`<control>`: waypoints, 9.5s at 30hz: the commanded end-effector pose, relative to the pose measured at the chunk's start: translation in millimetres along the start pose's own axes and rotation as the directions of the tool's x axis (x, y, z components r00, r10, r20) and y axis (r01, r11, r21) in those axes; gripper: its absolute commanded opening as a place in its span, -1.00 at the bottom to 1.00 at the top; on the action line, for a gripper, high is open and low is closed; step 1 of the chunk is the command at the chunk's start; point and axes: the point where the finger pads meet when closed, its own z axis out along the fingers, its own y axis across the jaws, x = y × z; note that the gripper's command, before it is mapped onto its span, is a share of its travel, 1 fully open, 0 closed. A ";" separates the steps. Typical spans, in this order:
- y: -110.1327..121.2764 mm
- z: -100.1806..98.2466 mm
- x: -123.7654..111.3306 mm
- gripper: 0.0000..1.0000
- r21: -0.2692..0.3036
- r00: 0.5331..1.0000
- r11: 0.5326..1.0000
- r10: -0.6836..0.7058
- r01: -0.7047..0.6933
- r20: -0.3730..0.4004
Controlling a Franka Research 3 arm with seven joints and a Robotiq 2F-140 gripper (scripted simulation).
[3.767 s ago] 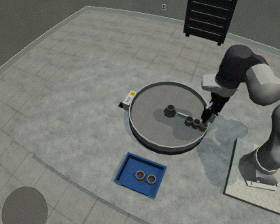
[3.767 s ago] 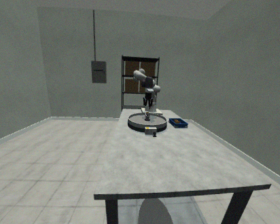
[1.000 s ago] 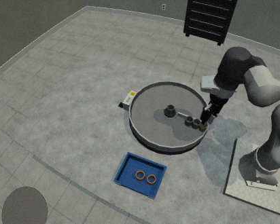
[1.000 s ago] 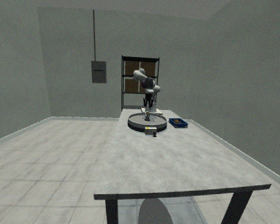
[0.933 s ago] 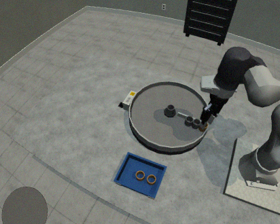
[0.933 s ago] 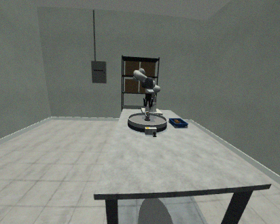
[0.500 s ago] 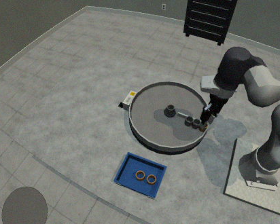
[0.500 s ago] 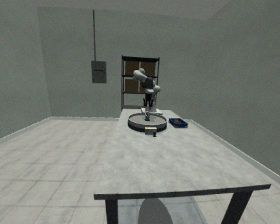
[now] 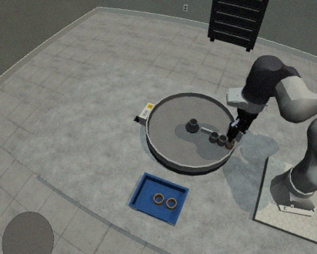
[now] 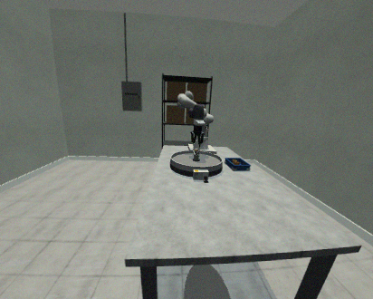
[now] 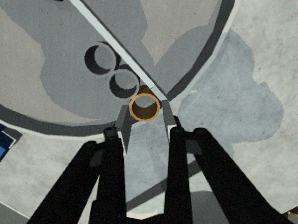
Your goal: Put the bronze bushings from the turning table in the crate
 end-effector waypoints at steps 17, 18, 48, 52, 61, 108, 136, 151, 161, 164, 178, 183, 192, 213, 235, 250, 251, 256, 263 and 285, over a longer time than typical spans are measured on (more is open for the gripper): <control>-1.8 5.5 1.9 -0.45 0.003 1.000 1.000 0.003 -0.002 -0.008; -1.8 5.5 1.9 -0.45 0.003 1.000 1.000 0.003 -0.002 -0.008; -1.8 5.5 1.9 -1.00 0.003 1.000 1.000 0.003 -0.002 -0.008; -1.8 5.5 1.9 -1.00 0.003 1.000 1.000 0.003 -0.002 -0.008; -1.8 5.5 1.9 -1.00 0.003 1.000 1.000 0.003 -0.002 -0.008; -1.5 -61.0 1.4 -1.00 0.003 1.000 1.000 0.003 -0.002 -0.008; -1.5 -70.6 1.3 -1.00 0.003 1.000 1.000 0.003 -0.002 -0.008; -1.6 -70.6 1.3 -1.00 0.003 1.000 1.000 0.003 -0.002 -0.008; -16.6 -70.6 1.6 -1.00 0.003 1.000 1.000 0.003 -0.002 -0.008; -31.8 -70.7 1.9 -1.00 0.003 1.000 1.000 0.003 -0.002 -0.008; -140.0 -71.1 4.0 -1.00 0.003 1.000 1.000 0.003 -0.003 -0.008; -183.3 -71.3 4.9 -1.00 0.003 1.000 1.000 0.003 -0.003 -0.008; -252.0 -71.6 6.2 -1.00 0.003 1.000 1.000 0.003 -0.003 -0.008; -394.0 -72.1 8.9 -1.00 0.003 1.000 1.000 0.003 -0.003 -0.008; -407.0 -72.2 9.2 -1.00 0.003 1.000 1.000 0.003 -0.002 -0.008; -407.0 -72.2 9.2 -1.00 0.003 1.000 1.000 0.003 -0.002 -0.008; -407.0 -72.2 9.2 -1.00 0.003 1.000 1.000 0.003 -0.002 -0.008; -407.0 -72.2 9.2 -1.00 0.003 1.000 1.000 0.003 -0.002 -0.008; -407.0 -70.7 9.2 -1.00 0.003 1.000 1.000 0.003 -0.002 -0.008; -406.6 1.5 10.5 -1.00 0.003 1.000 1.000 0.003 -0.002 -0.008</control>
